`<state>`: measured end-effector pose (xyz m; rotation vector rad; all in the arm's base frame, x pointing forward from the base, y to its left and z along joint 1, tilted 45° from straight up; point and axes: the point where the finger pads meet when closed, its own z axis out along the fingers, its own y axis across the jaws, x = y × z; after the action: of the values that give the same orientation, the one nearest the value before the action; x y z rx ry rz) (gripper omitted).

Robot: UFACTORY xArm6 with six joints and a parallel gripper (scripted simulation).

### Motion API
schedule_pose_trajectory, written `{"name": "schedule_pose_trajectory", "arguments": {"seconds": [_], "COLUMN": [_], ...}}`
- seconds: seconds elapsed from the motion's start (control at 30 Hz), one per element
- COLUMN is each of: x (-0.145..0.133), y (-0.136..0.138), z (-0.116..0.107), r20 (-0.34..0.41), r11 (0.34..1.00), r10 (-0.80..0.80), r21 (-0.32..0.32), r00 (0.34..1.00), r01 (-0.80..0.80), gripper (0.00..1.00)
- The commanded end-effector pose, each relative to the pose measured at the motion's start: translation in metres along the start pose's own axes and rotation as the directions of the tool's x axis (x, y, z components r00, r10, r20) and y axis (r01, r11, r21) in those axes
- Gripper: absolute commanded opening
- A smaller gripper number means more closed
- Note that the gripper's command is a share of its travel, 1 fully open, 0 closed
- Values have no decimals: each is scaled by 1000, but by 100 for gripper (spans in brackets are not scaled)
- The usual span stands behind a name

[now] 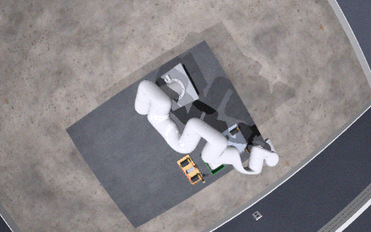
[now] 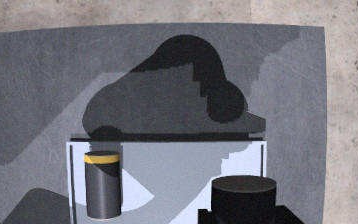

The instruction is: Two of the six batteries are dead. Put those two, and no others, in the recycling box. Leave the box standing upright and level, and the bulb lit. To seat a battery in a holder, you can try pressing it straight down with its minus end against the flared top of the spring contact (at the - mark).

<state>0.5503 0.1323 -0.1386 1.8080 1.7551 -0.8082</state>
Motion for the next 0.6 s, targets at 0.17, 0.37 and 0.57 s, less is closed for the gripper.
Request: {"name": "schedule_pose_trajectory", "arguments": {"seconds": [0.17,0.37,0.57], "x": [-9,-36,-67], "y": [0,-3,-8], "z": [-3,-3,-3], "r20": [-3,-3,-3], "r11": [1000,1000,1000], "r10": [2,2,2], "r21": [-5,-5,-5], "r00": [1000,1000,1000], "r01": [-2,-2,-2], "gripper": [28,28,28]}}
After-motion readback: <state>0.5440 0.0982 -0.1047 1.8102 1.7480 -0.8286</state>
